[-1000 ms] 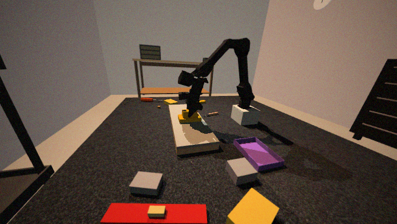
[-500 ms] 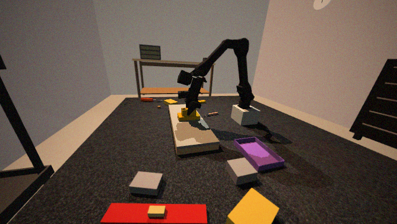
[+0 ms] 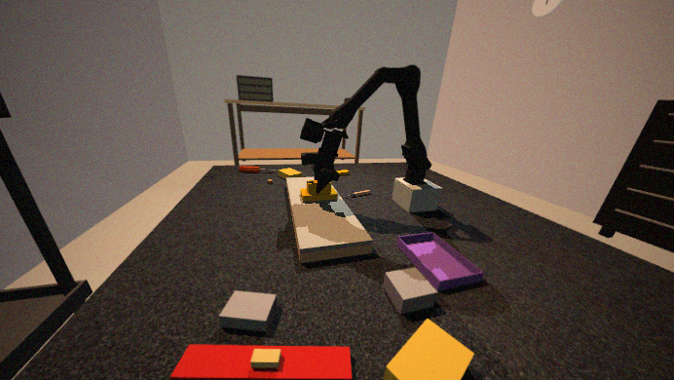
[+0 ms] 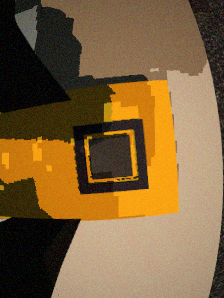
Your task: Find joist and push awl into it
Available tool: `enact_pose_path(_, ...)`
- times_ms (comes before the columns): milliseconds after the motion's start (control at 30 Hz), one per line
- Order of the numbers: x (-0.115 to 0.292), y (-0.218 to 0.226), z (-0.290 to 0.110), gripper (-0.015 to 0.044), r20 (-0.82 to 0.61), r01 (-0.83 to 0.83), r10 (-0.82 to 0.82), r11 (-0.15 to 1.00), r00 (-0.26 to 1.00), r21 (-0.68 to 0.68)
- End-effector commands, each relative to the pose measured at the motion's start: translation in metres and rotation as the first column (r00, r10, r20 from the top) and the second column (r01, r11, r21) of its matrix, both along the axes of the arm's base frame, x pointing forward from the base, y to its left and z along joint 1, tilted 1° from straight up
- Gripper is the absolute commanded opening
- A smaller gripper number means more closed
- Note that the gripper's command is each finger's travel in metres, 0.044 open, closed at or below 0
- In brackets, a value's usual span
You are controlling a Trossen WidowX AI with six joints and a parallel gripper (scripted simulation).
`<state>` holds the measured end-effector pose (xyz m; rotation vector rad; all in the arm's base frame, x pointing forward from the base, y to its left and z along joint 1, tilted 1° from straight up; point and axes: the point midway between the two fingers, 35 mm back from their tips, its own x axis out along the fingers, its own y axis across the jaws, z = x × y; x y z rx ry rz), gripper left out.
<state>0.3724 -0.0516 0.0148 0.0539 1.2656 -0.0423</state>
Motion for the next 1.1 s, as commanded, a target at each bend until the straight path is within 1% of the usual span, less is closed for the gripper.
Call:
enact_pose_path(0, -0.001, -0.011, 0.000, 0.0000, -0.002, 0.004, -0.004, 1.000, 1.000, -0.010)
enact_pose_path(1067, -0.005, -0.070, 0.000, 0.0000, -0.003, 0.004, -0.004, 1.000, 1.000, -0.016)
